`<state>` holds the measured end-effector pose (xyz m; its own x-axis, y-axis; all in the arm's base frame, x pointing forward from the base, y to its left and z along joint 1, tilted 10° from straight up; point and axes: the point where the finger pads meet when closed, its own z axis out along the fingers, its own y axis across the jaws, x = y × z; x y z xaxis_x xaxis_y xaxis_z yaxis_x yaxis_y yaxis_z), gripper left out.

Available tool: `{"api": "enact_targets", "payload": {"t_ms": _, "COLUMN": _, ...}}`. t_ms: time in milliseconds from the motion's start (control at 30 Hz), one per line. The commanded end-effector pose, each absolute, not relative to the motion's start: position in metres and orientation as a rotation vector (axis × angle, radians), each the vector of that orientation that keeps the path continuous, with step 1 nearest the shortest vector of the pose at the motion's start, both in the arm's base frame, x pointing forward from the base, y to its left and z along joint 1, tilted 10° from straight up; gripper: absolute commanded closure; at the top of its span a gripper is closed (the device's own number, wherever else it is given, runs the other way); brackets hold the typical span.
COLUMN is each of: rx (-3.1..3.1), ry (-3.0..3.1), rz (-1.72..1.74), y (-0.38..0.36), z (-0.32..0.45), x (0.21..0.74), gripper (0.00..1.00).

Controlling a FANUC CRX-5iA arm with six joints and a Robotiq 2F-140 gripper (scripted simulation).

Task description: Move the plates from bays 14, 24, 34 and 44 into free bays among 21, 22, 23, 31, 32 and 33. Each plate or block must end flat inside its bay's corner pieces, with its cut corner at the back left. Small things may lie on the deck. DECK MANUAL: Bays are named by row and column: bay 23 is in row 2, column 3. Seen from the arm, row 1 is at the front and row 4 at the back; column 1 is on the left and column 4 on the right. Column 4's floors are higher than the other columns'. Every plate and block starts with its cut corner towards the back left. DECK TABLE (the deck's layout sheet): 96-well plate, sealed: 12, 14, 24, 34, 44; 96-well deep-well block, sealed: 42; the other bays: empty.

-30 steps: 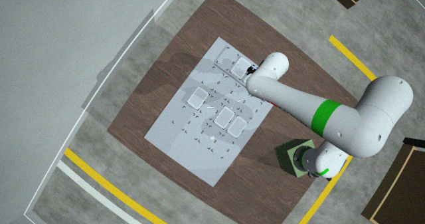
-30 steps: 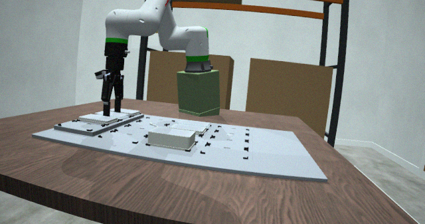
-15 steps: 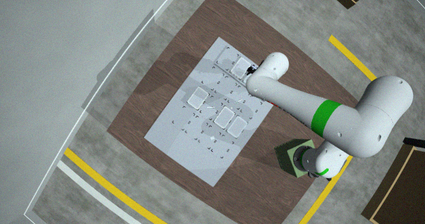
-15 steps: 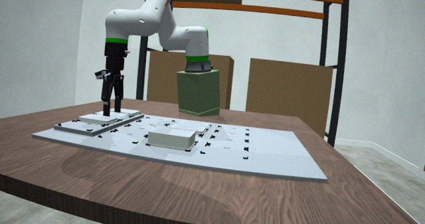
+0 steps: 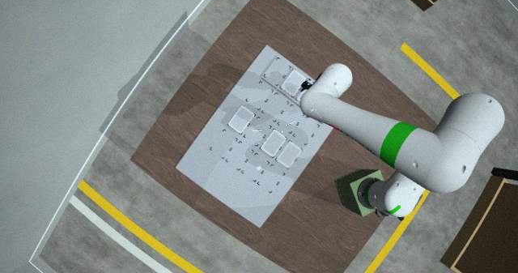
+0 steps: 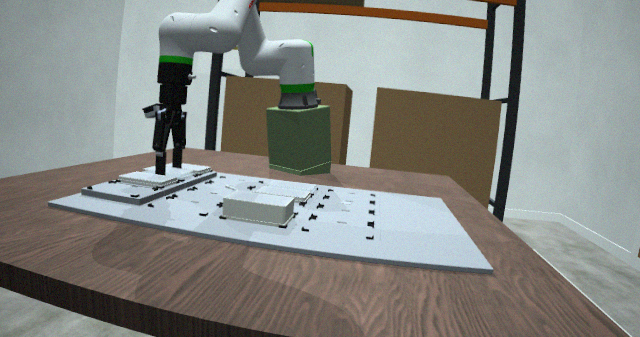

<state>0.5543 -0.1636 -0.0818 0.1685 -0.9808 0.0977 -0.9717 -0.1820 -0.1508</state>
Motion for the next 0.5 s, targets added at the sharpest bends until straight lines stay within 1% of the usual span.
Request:
{"api": "enact_targets", "payload": {"t_ms": 0, "rx": -2.36, "ry": 1.973, "rz": -0.268, "y": -0.1637, "z": -0.0797, "x": 0.5547, "gripper": 0.9}}
{"api": "enact_targets", "payload": {"t_ms": 467, "rx": -2.36, "ry": 1.973, "rz": -0.268, "y": -0.1634, "z": -0.0757, "x": 0.5541, "gripper": 0.9}}
